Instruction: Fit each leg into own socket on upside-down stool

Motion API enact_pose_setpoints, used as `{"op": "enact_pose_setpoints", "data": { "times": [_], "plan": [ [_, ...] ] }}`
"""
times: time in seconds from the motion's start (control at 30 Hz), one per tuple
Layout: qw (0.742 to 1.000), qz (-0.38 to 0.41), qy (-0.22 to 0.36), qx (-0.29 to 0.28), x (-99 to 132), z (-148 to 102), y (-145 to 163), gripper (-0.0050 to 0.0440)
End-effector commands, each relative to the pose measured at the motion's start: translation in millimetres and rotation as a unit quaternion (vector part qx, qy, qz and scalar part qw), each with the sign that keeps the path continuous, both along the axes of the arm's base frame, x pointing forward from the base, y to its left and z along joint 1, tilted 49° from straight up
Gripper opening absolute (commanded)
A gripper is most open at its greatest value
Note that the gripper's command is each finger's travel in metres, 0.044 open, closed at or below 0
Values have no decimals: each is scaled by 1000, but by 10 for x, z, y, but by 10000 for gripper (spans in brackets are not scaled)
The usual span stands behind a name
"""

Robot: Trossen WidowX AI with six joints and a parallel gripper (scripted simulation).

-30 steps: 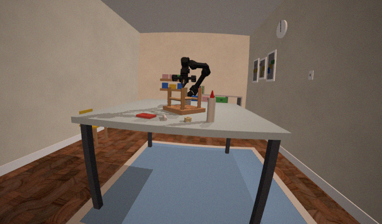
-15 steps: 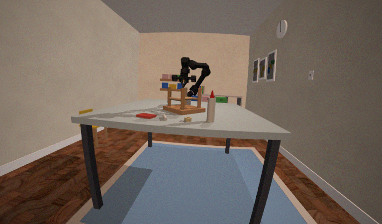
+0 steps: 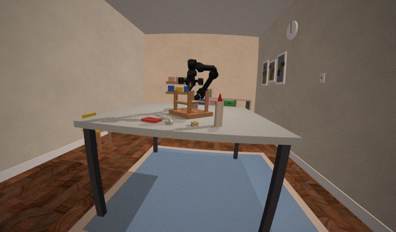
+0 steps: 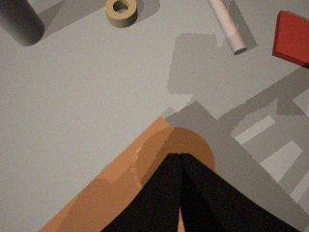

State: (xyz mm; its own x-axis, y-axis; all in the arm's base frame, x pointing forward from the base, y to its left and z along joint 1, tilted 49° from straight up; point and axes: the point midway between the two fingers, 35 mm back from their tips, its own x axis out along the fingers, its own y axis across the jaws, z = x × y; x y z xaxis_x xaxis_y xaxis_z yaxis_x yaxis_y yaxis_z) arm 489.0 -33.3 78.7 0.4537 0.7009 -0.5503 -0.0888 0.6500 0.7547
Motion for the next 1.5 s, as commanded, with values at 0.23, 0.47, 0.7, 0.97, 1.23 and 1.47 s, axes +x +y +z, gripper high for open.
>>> {"op": "enact_pose_setpoints", "data": {
  "times": [0.23,0.47,0.7,0.97,1.23,1.47],
  "plan": [
    [1000,15,20,-2,-27,-162,197,0],
    [1000,15,20,-2,-27,-166,202,0],
    [1000,15,20,-2,-28,-172,209,0],
    [1000,15,20,-2,-29,-177,215,0],
    [1000,15,19,-2,-28,-172,209,0],
    [1000,13,17,-2,-17,-132,161,0]
  ]
}}
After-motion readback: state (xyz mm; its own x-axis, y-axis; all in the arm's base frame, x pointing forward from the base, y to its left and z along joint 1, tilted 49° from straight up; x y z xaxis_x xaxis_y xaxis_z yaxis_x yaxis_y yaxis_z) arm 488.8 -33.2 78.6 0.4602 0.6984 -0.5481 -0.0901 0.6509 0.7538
